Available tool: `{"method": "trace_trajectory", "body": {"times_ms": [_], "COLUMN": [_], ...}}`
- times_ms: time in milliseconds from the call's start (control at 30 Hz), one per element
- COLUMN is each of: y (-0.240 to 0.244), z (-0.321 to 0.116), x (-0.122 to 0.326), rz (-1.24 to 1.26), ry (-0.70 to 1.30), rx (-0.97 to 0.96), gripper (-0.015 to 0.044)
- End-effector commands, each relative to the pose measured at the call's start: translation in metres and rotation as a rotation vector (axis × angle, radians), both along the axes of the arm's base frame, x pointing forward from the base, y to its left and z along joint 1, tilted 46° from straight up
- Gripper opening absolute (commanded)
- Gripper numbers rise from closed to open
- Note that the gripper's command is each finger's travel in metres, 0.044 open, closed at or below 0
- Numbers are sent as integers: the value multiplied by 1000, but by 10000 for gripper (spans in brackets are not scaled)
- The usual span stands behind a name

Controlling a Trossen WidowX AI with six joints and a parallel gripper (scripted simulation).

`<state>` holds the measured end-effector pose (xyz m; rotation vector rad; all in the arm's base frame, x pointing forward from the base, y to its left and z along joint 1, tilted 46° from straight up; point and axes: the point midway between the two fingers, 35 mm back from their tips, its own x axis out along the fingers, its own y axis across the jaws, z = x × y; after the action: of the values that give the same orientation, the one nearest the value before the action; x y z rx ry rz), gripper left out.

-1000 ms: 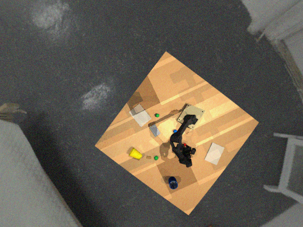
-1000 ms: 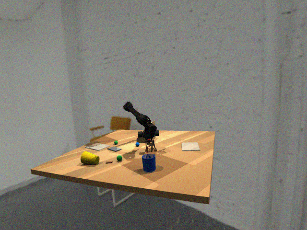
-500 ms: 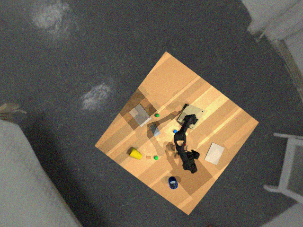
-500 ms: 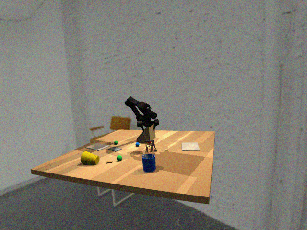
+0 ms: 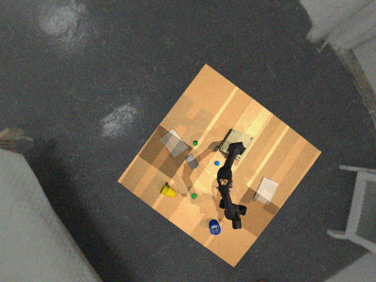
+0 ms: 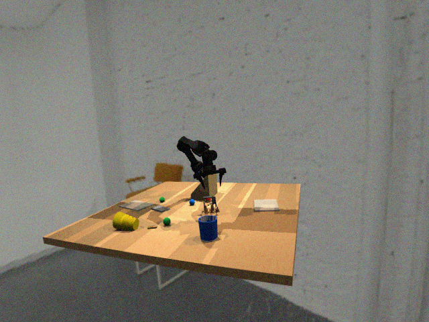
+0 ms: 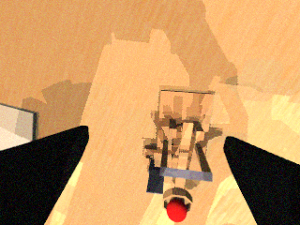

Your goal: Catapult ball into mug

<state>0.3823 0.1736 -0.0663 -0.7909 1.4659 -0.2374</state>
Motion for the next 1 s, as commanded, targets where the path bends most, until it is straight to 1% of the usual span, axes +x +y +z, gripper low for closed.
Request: {"method": "trace_trajectory", "body": {"times_ms": [0, 233, 467, 967], "y": [23, 59, 89, 92], "z": [1, 16, 45, 49], "x": [40, 102, 154, 159], "rz": [92, 224, 325, 332], "ry": [-104, -294, -488, -506], "rx": [41, 85, 92, 91], "gripper": [440, 440, 440, 440]}}
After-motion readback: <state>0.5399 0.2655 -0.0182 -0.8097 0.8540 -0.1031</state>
